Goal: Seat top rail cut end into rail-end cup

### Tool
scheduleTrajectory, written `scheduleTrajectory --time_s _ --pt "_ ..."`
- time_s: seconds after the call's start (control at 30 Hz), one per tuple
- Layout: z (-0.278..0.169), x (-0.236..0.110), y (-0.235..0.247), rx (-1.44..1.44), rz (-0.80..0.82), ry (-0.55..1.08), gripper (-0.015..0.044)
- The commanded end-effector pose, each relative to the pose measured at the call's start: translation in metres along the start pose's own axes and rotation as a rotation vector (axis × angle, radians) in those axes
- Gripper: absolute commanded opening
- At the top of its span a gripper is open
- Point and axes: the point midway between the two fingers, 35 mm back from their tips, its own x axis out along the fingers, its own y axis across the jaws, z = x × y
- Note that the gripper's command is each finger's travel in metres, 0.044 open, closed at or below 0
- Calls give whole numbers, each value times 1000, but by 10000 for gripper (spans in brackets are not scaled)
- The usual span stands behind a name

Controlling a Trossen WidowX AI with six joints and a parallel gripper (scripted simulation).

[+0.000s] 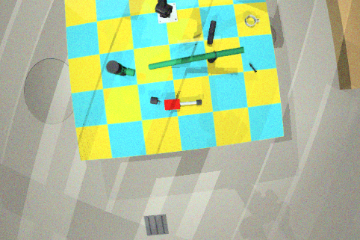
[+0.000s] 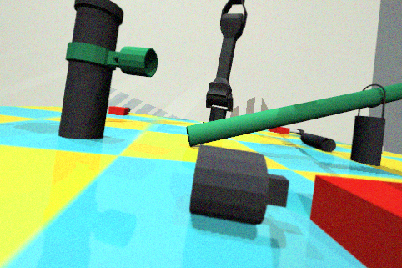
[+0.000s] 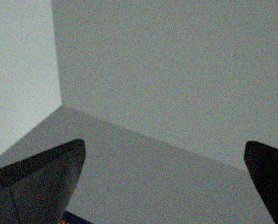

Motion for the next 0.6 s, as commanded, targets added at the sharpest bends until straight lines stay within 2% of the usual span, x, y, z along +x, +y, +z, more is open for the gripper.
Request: scheduleTrajectory --time_s 0.0,0.03,0.27,0.57 --pt "-2 0 -1 3 -4 9 426" --pt "-10 -1 -2 14 -16 35 440" --pt "-109 -32 -13 142 -152 406 440" --pt "-218 -118 18 273 -229 912 440"
